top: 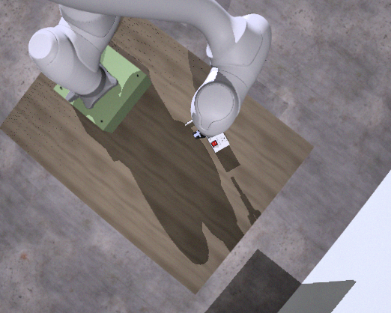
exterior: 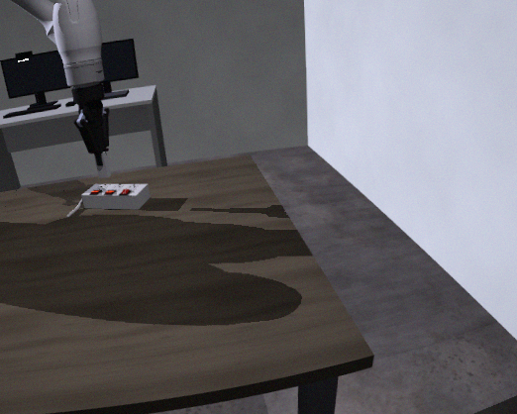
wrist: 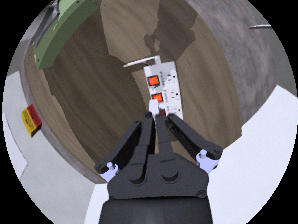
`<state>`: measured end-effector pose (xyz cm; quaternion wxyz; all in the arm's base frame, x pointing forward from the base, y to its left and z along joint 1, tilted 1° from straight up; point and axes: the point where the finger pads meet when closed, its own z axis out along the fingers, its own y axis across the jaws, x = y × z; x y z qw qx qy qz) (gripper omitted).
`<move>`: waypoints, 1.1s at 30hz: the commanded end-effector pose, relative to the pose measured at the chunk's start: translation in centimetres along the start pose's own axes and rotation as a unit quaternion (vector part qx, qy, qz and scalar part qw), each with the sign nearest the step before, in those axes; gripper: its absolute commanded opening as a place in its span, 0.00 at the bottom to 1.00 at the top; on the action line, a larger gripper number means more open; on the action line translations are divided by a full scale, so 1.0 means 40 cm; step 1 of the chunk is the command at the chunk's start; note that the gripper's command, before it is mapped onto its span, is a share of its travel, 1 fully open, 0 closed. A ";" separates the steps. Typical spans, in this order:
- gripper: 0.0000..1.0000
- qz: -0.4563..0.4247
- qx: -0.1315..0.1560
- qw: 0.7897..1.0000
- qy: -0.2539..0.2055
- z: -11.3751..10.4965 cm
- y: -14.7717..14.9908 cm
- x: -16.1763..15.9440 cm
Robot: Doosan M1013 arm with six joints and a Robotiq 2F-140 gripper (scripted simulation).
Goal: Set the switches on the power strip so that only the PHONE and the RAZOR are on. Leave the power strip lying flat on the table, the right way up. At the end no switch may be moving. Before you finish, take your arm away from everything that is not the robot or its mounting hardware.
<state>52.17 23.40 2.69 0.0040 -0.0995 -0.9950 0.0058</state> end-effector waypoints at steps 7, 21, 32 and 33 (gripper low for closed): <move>0.00 0.000 -0.001 1.000 0.002 0.040 -0.002 0.000; 0.00 0.000 -0.001 1.000 0.002 0.075 -0.002 0.000; 0.00 0.000 -0.001 1.000 0.002 0.088 -0.002 0.000; 0.00 0.000 -0.001 1.000 0.002 0.089 -0.003 0.000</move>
